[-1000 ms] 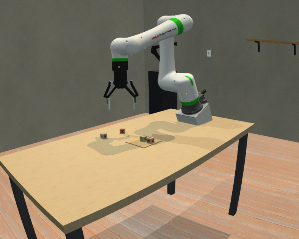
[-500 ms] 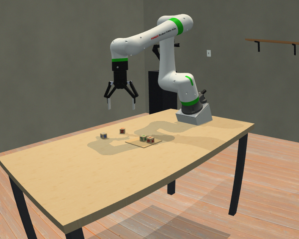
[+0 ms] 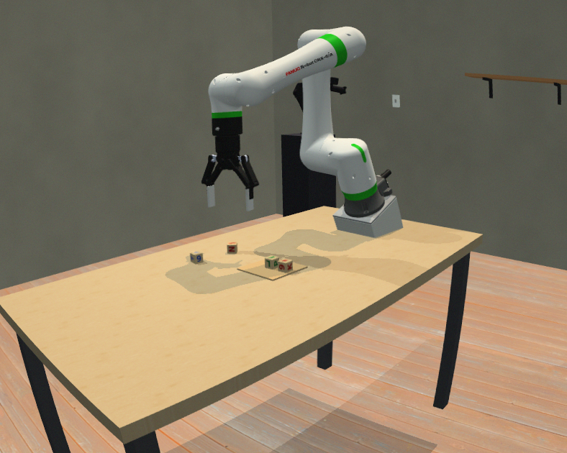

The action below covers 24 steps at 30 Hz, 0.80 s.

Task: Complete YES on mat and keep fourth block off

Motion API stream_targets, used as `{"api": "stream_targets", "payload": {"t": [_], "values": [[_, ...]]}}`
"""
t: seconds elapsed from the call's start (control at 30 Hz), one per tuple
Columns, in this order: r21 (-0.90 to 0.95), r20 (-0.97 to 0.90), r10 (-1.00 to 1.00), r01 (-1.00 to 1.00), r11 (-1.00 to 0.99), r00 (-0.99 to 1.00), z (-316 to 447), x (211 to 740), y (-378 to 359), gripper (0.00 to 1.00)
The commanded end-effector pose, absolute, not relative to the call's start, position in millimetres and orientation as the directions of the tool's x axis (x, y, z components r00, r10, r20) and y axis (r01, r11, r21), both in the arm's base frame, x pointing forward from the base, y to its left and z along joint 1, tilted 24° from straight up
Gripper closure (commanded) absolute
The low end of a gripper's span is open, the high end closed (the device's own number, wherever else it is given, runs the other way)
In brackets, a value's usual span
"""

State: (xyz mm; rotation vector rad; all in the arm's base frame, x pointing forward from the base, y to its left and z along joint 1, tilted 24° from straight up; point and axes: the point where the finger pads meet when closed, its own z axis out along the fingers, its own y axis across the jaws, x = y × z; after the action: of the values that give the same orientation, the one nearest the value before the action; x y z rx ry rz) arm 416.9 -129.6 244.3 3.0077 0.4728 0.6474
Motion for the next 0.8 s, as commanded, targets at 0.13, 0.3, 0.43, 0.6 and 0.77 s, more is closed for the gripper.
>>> {"api": "stream_targets", "payload": {"t": [0.13,0.3,0.43,0.6,0.77], "values": [[0.026,0.406,0.116,0.115,-0.993,0.907,242.9,417.9,-129.6,0.00],[-0.041,0.405,-0.048,-0.034,-0.999,0.913,241.4,418.7,-129.7,0.00],[-0.081,0.399,-0.147,-0.125,-0.989,0.905,240.5,419.2,-129.7,0.00],[-0.131,0.386,-0.269,-0.237,-0.963,0.882,239.3,419.8,-129.7,0.00],[-0.176,0.367,-0.383,-0.341,-0.923,0.848,238.2,420.4,-129.8,0.00]]}}
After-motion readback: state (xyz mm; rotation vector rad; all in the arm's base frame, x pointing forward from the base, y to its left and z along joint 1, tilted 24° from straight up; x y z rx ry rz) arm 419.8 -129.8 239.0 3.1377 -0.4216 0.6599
